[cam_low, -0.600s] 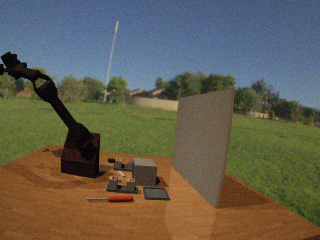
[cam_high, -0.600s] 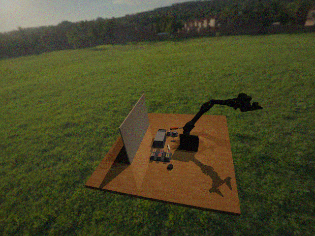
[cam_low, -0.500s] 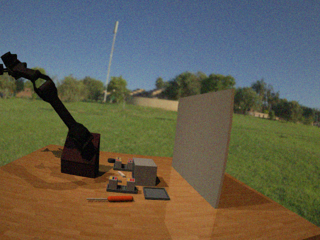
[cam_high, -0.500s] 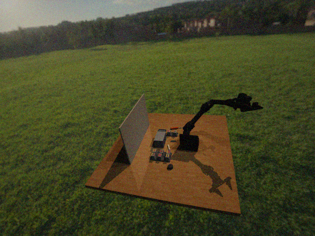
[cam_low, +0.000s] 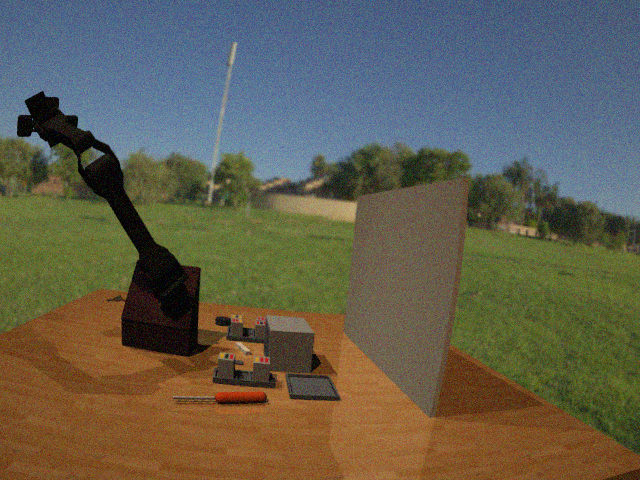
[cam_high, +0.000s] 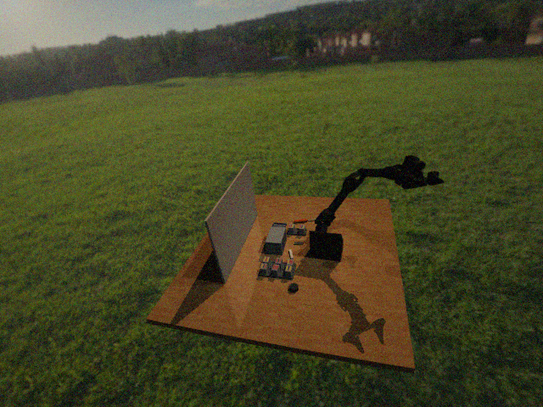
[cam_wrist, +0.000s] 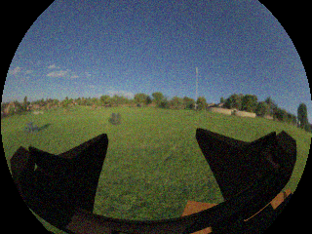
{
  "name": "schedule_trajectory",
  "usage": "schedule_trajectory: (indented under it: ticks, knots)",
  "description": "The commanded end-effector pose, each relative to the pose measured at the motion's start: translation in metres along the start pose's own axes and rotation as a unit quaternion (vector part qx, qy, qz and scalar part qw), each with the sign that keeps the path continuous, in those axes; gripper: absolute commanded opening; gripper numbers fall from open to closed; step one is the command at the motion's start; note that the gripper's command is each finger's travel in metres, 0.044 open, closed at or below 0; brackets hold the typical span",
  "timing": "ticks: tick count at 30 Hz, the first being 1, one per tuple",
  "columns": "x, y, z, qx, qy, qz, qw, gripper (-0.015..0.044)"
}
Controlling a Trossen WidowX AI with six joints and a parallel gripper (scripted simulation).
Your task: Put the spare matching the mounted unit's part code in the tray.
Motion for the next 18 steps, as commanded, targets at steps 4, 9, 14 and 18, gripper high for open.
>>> schedule_trajectory:
  ticks: [4,9,14,18]
  knots:
    - [-0.009,0.016,-0.101,-0.107,0.038,0.04,0.993,0.044]
    - [-0.018,0.015,-0.177,-0.185,0.06,0.077,0.978,0.044]
    - [-0.028,-0.003,-0.257,-0.267,0.092,0.113,0.953,0.044]
    - [-0.04,-0.024,-0.316,-0.328,0.119,0.144,0.926,0.044]
Point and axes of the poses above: the point midway between the two fingers, 35 mm back from their tips, its own y axis out along the fingers, its own z axis across the jaws, x = y × z, the point moved 6 cm from there along -y, back along the fingers, and after that the axes turned 15 degrees about -y, right-handed, at the moved point
